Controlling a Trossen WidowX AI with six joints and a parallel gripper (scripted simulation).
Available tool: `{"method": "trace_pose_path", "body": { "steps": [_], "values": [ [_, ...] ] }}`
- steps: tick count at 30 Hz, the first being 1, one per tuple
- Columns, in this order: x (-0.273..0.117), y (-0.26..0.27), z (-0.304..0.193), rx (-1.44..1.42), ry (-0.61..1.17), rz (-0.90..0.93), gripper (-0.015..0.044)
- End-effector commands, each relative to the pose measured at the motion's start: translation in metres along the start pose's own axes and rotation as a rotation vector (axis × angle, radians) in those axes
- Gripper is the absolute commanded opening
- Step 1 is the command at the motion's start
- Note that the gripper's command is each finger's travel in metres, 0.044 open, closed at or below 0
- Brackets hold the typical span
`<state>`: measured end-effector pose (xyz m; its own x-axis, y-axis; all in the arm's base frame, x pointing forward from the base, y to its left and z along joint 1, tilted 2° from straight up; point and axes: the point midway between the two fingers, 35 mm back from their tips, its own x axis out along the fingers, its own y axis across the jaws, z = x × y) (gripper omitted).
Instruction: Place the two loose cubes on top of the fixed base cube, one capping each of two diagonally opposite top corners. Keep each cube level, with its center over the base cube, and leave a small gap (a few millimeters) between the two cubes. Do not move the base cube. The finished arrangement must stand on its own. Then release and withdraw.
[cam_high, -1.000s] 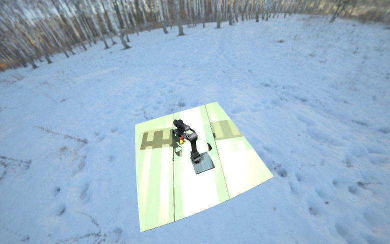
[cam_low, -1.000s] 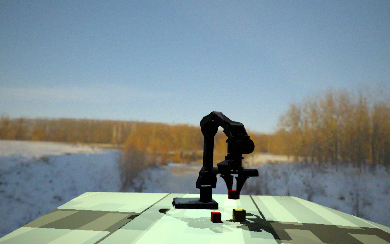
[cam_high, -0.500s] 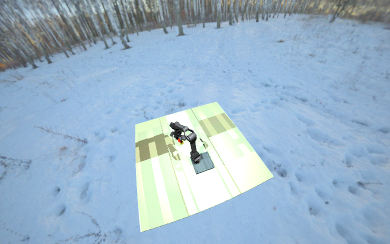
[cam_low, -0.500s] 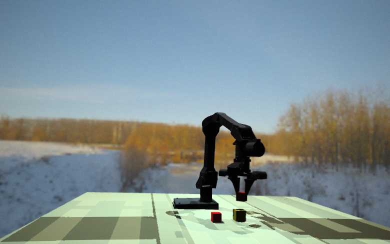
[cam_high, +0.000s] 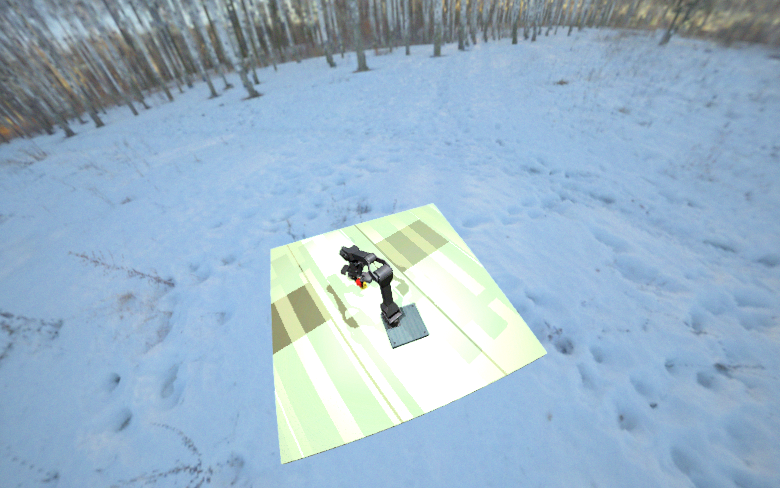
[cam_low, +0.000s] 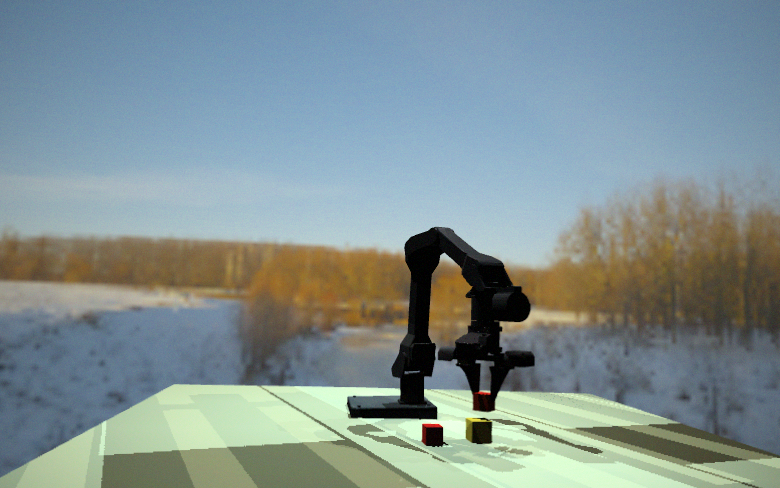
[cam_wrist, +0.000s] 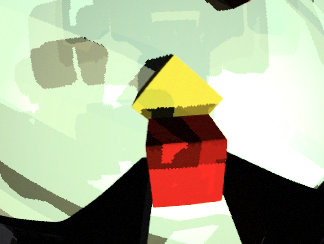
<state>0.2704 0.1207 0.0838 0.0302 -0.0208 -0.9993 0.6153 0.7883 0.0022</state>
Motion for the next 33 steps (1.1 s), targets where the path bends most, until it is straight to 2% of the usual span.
{"method": "trace_pose_path", "body": {
  "steps": [1,29,33],
  "values": [
    [0.0098,-0.0009,-0.0006,0.006,0.004,-0.007,0.0105],
    [0.0124,-0.0010,-0.0006,0.005,0.004,-0.007,0.0105],
    [0.0124,-0.0010,-0.0006,0.005,0.004,-0.007,0.0205]
  ]
}}
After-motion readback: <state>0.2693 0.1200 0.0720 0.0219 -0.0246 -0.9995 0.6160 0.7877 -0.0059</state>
